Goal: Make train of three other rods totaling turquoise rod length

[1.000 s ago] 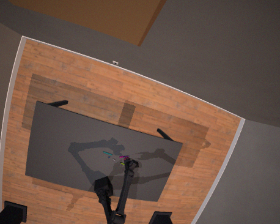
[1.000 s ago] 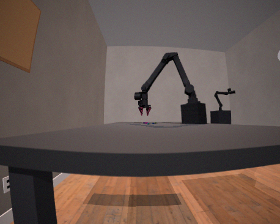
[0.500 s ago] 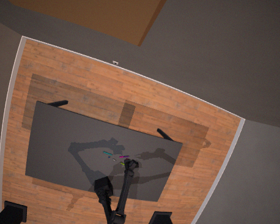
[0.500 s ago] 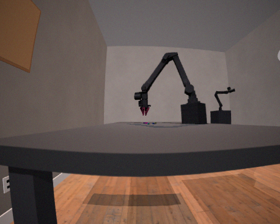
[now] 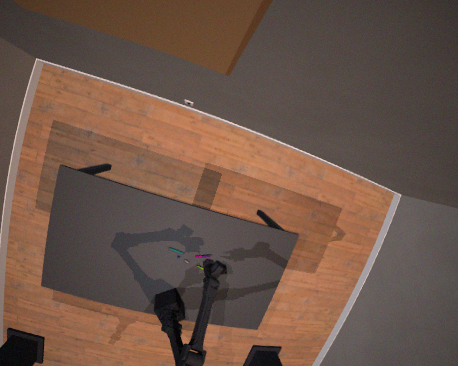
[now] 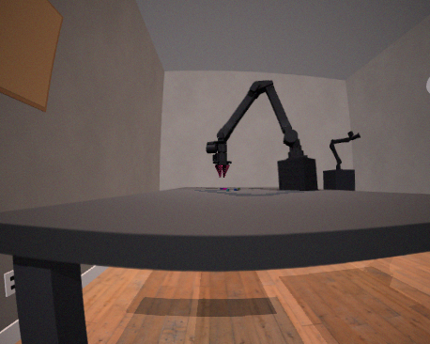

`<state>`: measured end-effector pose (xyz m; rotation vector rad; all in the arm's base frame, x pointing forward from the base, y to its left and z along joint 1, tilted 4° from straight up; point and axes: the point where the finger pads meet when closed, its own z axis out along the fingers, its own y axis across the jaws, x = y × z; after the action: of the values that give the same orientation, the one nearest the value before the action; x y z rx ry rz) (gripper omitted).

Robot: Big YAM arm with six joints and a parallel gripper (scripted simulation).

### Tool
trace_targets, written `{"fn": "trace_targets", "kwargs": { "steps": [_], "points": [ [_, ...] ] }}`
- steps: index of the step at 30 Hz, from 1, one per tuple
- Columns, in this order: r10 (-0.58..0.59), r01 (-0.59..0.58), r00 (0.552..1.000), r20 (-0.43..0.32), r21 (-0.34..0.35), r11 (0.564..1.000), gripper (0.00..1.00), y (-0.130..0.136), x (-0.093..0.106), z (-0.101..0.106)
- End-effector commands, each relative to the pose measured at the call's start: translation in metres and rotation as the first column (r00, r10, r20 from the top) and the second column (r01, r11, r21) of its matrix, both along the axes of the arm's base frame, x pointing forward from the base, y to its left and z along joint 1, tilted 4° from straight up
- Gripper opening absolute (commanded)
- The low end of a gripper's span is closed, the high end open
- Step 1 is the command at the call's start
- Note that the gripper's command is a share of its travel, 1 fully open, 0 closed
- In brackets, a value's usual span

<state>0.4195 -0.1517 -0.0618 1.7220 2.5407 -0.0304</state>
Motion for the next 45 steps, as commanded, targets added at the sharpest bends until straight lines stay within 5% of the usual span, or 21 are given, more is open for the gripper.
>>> {"fn": "trace_targets", "kwargs": {
  "steps": [1,21,45],
  "points": [
    [-0.005,0.005,1.0,-0.003,-0.002,1.0,0.24,0.004,0.001,-0.006],
    [-0.029,0.029,1.0,0.002,-0.002,1.0,0.24,0.003,0.002,-0.011],
    [-0.031,0.031,0.999,0.011,-0.005,1.0,0.24,0.0,0.008,-0.042]
  ]
}}
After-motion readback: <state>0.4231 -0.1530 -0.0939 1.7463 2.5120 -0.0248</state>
